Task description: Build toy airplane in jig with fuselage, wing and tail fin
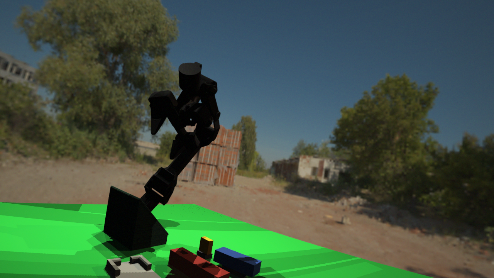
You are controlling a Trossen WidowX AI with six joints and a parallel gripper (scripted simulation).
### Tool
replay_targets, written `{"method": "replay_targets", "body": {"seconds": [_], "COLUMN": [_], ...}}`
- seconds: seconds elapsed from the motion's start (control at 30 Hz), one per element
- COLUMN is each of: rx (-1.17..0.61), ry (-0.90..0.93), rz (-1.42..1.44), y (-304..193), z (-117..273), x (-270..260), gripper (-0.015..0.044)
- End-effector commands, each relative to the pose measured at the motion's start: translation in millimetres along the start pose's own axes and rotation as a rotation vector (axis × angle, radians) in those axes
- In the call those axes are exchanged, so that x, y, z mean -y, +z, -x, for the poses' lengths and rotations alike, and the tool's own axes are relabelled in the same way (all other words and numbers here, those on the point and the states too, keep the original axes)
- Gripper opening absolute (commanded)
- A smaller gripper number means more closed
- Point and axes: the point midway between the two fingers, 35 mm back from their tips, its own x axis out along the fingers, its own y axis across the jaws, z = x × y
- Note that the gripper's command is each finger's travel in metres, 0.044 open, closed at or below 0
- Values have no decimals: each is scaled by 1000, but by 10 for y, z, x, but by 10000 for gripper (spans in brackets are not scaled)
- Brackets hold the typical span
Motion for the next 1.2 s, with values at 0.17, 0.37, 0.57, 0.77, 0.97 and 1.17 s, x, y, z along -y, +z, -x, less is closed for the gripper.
{"method": "replay_targets", "body": {"seconds": [0.17,0.37,0.57,0.77,0.97,1.17], "rx": [-75,-204,-204,-203,-203,-203], "ry": [385,541,541,544,544,544], "rz": [-156,-251,-251,-251,-251,-251], "y": [668,756,756,691,679,672], "z": [-895,-1219,-1219,-1662,-1748,-1797], "x": [-1097,-1733,-1733,-2019,-2074,-2106], "gripper": [440,440,440,440,440,440]}}
